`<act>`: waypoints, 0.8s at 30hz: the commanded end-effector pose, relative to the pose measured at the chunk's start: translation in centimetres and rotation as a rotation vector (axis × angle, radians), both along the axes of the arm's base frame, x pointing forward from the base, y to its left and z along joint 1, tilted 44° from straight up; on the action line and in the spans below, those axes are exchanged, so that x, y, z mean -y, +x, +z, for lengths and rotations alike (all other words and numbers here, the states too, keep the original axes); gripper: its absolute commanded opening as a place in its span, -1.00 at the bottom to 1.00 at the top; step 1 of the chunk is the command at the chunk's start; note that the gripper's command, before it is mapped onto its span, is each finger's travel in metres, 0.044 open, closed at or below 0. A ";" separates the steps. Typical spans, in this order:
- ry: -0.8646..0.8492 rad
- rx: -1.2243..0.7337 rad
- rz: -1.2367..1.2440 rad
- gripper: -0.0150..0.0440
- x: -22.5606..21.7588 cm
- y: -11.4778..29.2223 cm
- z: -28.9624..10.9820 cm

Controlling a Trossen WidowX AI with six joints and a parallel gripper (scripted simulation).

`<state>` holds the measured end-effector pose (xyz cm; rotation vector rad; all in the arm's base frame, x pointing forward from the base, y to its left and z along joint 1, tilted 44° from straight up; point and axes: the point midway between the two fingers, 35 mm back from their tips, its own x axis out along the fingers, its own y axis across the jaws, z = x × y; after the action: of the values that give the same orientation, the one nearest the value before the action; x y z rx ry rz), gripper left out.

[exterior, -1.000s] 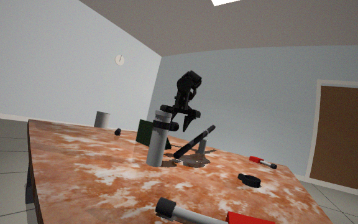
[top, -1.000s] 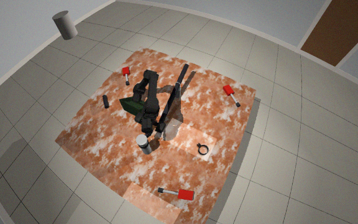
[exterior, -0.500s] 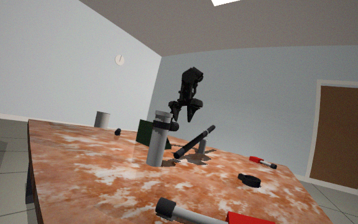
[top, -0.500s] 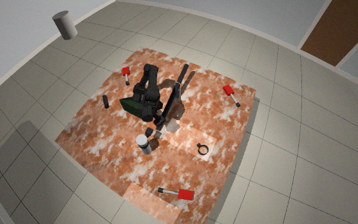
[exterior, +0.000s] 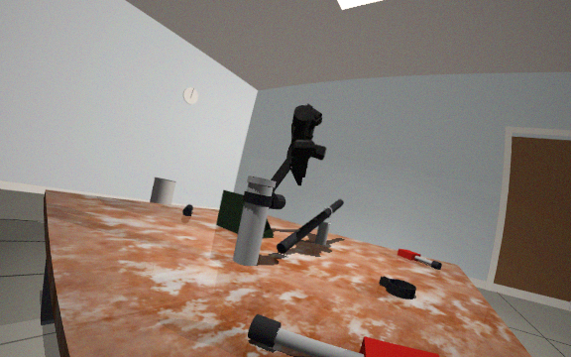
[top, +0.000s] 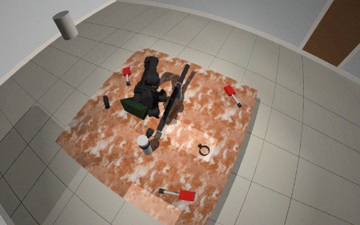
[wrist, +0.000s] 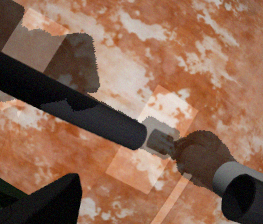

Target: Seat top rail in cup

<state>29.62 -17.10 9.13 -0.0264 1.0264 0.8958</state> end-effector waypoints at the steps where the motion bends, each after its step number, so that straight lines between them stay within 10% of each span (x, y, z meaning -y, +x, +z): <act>1: 0.259 -0.317 -0.679 1.00 -2.3 -2.3 5.7; 24: 0.264 -0.333 -0.689 1.00 -2.4 -2.2 5.6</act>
<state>27.53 -15.02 14.90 0.6488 1.0995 0.4050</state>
